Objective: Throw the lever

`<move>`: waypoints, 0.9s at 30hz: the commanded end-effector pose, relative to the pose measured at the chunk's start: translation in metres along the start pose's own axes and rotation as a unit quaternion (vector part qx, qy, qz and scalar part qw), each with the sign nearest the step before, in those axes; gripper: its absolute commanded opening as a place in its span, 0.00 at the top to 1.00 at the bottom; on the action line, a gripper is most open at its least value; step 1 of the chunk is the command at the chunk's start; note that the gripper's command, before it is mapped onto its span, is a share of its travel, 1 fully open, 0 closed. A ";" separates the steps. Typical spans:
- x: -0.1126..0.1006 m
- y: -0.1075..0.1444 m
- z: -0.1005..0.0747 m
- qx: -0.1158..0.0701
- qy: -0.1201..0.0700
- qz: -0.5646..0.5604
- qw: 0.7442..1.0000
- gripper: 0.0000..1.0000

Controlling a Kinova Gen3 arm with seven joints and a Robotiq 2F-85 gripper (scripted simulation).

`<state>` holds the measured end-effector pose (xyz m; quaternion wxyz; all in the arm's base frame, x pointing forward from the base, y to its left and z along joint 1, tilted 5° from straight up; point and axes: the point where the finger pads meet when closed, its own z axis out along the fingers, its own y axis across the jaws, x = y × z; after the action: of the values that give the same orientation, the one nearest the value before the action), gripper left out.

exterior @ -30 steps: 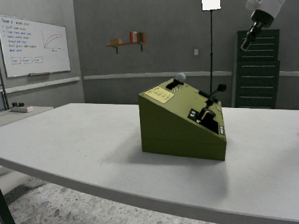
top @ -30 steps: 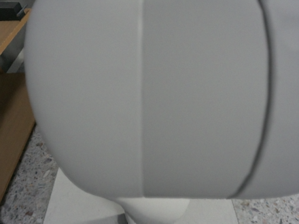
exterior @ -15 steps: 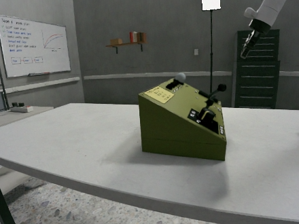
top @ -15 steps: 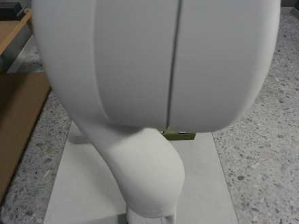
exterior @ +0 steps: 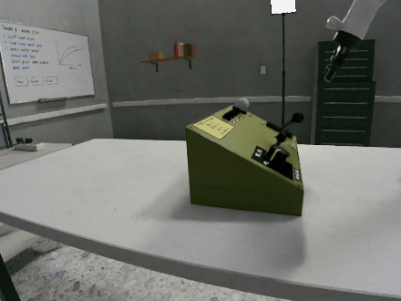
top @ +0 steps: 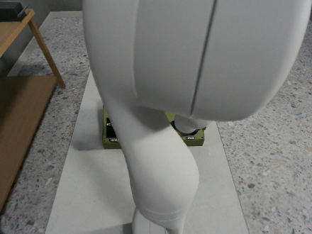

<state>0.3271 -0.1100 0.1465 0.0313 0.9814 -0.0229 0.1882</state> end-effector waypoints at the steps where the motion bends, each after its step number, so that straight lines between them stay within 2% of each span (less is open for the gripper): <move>1: -0.004 0.008 0.004 0.034 0.018 -0.004 0.999 0.00; 27: -0.005 0.010 0.005 0.034 0.018 -0.005 0.999 0.00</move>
<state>0.3230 -0.1205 0.1404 -0.0006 0.9786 -0.0117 0.2052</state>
